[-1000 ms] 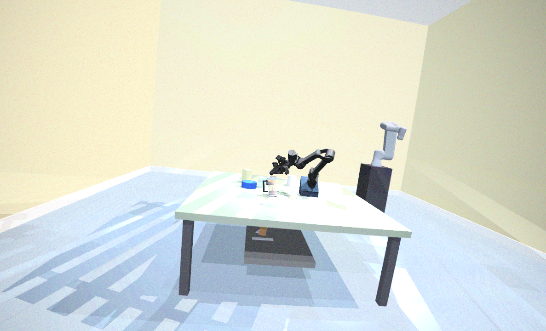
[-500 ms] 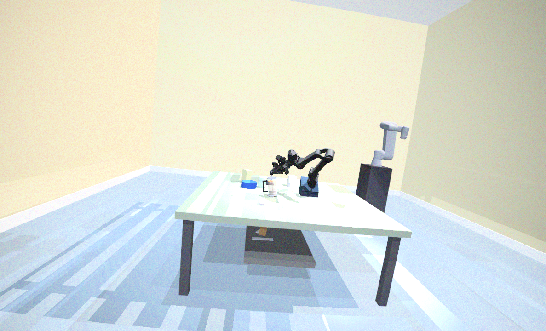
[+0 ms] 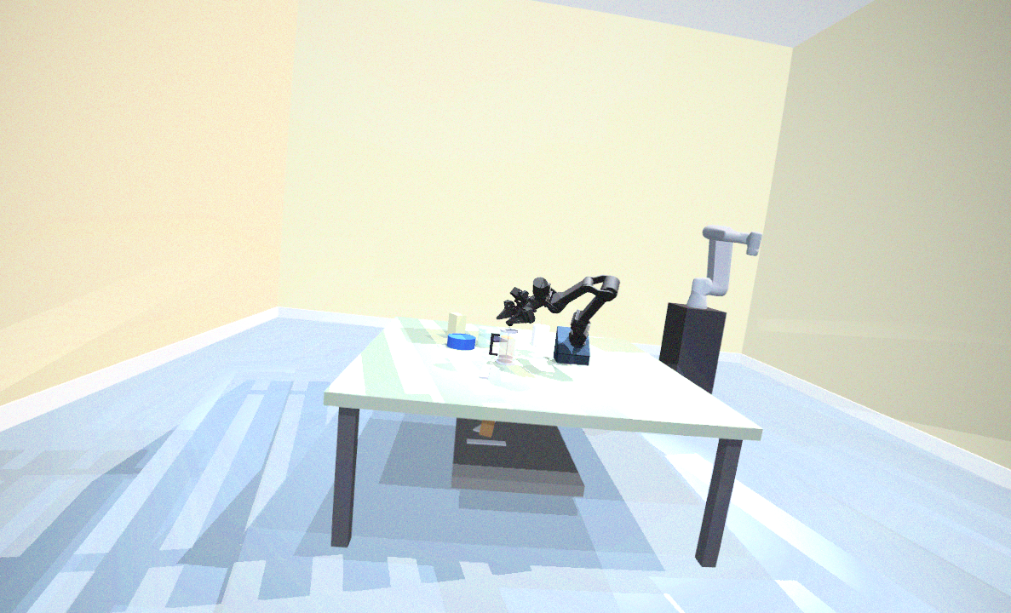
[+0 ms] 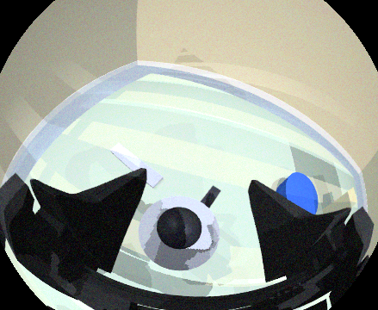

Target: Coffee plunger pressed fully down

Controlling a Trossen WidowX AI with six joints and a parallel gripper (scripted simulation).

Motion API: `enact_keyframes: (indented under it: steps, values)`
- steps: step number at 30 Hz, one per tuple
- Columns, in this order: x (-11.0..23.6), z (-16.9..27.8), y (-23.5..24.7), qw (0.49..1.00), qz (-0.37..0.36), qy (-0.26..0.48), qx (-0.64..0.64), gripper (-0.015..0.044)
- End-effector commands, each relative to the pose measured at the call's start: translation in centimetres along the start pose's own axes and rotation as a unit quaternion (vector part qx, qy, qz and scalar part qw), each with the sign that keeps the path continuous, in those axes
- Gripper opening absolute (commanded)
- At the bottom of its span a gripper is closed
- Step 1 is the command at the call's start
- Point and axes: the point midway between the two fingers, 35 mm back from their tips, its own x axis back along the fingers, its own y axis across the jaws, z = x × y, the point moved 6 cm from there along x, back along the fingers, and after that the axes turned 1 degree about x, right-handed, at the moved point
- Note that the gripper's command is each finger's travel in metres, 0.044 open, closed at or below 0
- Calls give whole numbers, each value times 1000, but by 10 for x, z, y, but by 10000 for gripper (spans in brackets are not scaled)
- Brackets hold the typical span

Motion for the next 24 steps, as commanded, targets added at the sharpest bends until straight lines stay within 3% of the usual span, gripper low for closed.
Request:
enact_keyframes:
  steps: [1,6,13,24]
  values:
    - [0,0,0,1000,1,0,0,440]
    - [11,-13,-3,1000,4,6,0,440]
    - [61,-55,7,1000,1,9,-7,440]
    - [61,-56,6,1000,2,9,-8,440]
